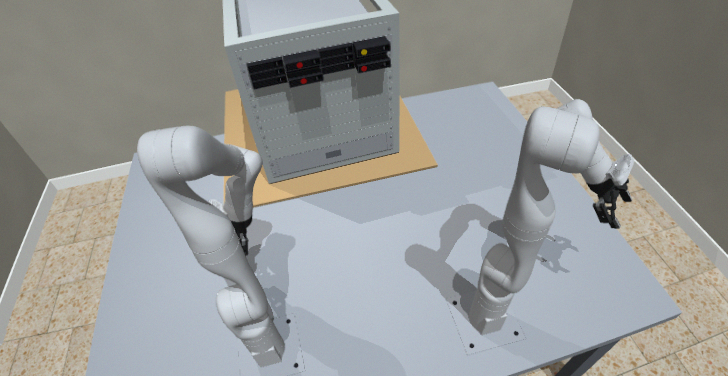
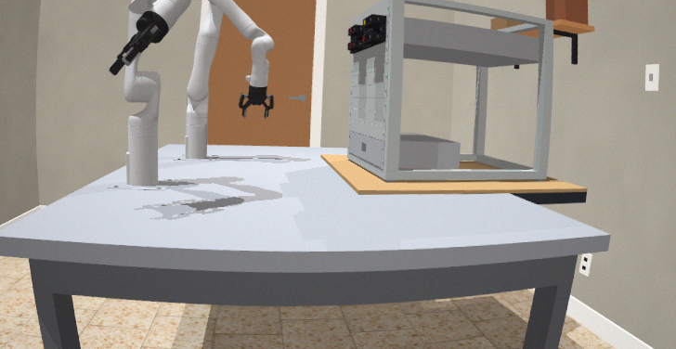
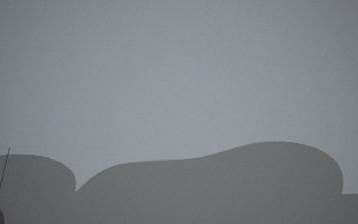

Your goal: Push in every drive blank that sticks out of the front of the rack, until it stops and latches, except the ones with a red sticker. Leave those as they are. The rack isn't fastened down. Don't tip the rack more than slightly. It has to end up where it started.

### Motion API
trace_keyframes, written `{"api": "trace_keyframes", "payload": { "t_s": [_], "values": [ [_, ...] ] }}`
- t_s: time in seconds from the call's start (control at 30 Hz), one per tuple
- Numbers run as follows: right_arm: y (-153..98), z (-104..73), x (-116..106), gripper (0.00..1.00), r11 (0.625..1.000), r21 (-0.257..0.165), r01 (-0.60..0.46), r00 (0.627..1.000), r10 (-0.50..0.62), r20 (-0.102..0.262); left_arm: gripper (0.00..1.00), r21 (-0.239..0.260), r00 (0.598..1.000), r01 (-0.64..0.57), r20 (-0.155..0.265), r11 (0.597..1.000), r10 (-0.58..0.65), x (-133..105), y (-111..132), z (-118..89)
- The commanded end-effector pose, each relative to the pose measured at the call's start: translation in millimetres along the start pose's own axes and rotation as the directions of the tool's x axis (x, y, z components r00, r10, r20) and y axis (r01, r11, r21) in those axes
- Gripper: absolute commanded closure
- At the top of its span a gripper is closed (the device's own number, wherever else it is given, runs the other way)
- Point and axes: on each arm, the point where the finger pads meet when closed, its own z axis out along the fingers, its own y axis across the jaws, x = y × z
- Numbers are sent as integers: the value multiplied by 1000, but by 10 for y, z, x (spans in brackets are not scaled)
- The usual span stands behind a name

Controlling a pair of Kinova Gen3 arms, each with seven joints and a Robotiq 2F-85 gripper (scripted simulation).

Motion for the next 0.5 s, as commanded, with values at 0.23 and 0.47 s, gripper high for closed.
{"api": "trace_keyframes", "payload": {
  "t_s": [0.23,0.47],
  "values": [
    [45,382,-191,2,846,-241,-476,860,505,77,2,-1,1000,0,0,1000,0,0,2,-2],
    [13,576,-267,2,659,-357,-663,694,719,38,2,-1,1000,0,0,1000,0,0,2,-2]
  ]
}}
